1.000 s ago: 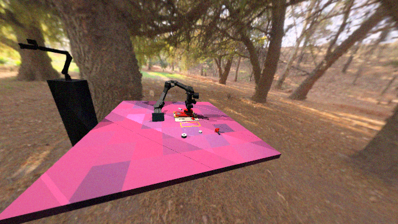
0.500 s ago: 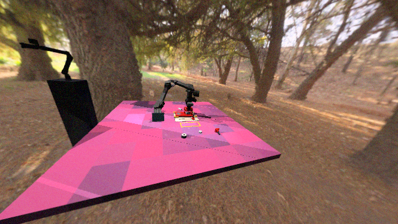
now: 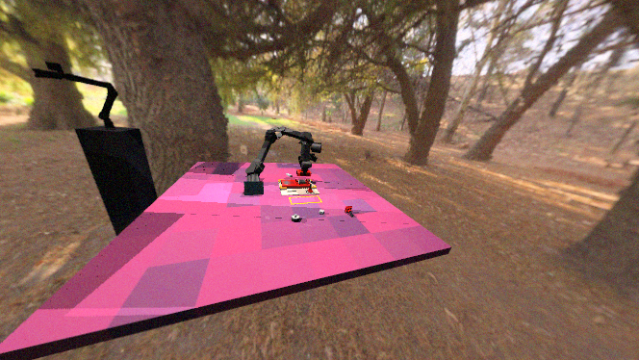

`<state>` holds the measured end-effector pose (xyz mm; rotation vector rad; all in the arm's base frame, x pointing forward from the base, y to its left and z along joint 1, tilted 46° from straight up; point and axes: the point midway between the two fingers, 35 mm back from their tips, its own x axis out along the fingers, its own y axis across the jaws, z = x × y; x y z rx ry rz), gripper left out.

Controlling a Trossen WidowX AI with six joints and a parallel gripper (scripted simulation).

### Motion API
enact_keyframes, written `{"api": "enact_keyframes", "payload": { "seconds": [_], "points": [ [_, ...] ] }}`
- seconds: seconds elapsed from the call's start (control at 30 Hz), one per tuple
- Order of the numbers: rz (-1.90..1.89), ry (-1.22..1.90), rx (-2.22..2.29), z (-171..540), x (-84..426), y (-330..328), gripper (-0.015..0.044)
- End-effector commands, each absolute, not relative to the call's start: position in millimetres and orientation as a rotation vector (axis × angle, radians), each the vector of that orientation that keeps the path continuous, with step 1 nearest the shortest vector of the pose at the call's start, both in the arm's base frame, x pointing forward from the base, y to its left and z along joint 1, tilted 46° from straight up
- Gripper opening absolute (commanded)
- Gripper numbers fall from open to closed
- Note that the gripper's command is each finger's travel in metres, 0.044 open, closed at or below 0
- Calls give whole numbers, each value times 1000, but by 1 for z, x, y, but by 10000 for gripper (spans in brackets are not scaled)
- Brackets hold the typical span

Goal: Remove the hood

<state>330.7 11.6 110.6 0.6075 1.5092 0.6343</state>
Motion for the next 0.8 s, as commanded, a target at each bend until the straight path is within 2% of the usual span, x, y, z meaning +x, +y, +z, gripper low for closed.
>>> {"api": "enact_keyframes", "payload": {
  "seconds": [0.0,0.77],
  "points": [
    [625,1509,601,99,334,-3,0],
    [610,1519,590,27,334,-84,0]
  ]
}}
